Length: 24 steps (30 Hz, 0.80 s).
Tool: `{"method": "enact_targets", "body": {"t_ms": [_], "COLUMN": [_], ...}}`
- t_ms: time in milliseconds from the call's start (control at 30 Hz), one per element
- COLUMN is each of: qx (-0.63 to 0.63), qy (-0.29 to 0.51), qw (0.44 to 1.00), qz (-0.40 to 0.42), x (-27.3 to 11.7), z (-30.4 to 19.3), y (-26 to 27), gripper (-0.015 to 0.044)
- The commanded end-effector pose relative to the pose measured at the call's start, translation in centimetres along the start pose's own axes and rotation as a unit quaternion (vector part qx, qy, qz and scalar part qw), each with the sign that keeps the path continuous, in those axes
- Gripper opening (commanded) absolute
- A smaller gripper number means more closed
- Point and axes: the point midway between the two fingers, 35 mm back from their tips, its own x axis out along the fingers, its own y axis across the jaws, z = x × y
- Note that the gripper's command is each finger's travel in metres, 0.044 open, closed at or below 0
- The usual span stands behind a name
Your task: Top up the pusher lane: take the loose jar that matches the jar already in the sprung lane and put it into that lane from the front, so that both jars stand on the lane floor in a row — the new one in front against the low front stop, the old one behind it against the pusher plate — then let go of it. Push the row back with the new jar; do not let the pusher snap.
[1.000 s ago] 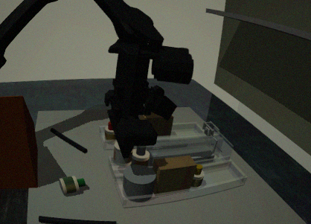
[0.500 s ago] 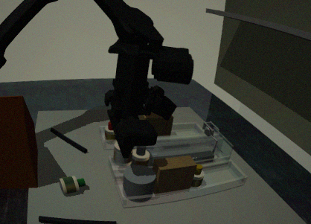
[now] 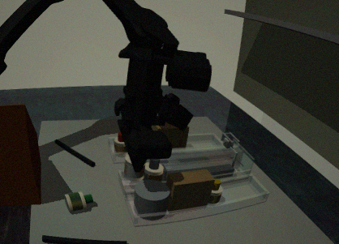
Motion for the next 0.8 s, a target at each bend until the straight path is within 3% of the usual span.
{"method": "enact_targets", "body": {"t_ms": [0, 767], "qx": [-0.005, -0.005], "qy": [-0.009, -0.009], "qw": [1.000, 1.000], "qz": [0.003, 0.003], "x": [-0.15, 0.24], "z": [0.68, 0.82], "y": [0.15, 0.15], "gripper": [0.0000, 0.0000]}}
